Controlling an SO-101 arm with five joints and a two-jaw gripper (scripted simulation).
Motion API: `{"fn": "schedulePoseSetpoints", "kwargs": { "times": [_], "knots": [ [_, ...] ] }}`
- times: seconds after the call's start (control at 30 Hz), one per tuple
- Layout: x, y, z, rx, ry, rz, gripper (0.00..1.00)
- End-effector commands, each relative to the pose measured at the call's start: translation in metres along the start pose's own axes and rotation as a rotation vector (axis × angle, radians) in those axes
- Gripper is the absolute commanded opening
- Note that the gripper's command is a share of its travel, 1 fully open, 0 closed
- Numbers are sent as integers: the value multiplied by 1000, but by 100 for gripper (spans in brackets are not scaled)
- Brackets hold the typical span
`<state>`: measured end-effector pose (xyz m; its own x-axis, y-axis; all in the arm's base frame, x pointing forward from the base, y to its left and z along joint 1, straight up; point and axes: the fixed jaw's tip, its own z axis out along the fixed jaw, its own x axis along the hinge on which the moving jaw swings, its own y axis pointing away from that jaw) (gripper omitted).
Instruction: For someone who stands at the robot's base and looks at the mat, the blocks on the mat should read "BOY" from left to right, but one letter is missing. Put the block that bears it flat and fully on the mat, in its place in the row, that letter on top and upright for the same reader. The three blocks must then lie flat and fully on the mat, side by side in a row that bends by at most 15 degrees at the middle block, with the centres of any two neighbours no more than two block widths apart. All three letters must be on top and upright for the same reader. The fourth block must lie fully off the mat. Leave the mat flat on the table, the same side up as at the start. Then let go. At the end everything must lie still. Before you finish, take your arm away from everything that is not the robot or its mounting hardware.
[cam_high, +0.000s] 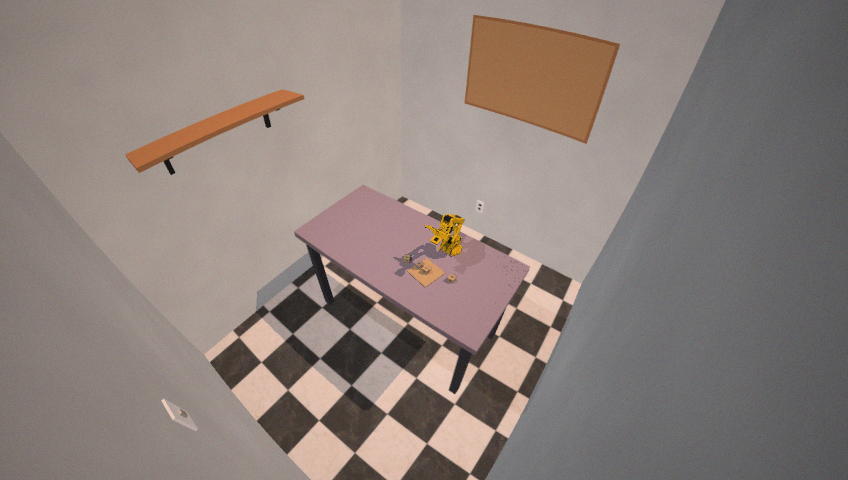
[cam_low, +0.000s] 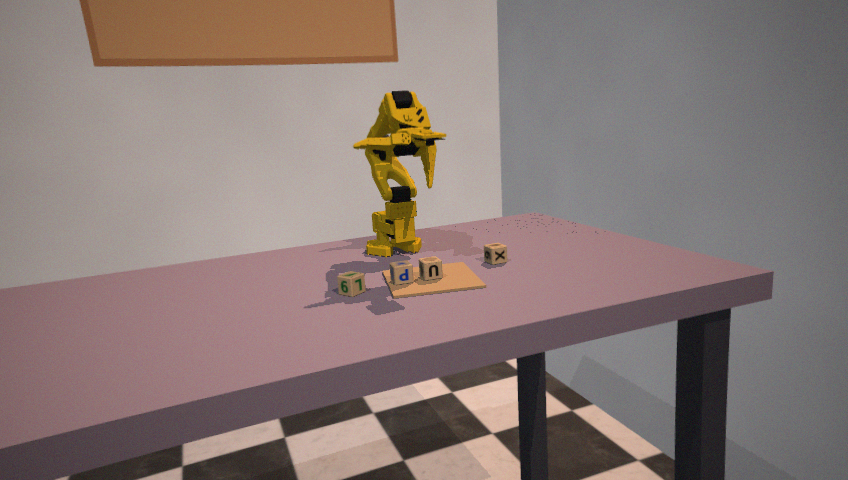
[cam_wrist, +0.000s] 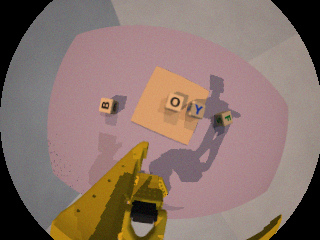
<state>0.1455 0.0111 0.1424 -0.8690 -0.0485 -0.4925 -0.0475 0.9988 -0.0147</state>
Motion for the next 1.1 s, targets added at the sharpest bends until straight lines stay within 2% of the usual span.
{"fn": "schedulePoseSetpoints", "kwargs": {
  "times": [0.0,0.23,0.43,0.57,0.7,0.87,0.93,1.07],
  "knots": [
    [1,-3,0,11,4,10,100],
    [13,-10,6,31,77,37,100],
    [13,-10,6,31,80,36,100],
    [9,-5,8,11,100,8,96],
    [1,12,12,-39,156,-73,86],
    [-7,51,25,-114,264,-235,67],
    [-7,51,25,-114,264,-235,67],
    [-5,87,37,-155,352,-376,52]
  ]
}}
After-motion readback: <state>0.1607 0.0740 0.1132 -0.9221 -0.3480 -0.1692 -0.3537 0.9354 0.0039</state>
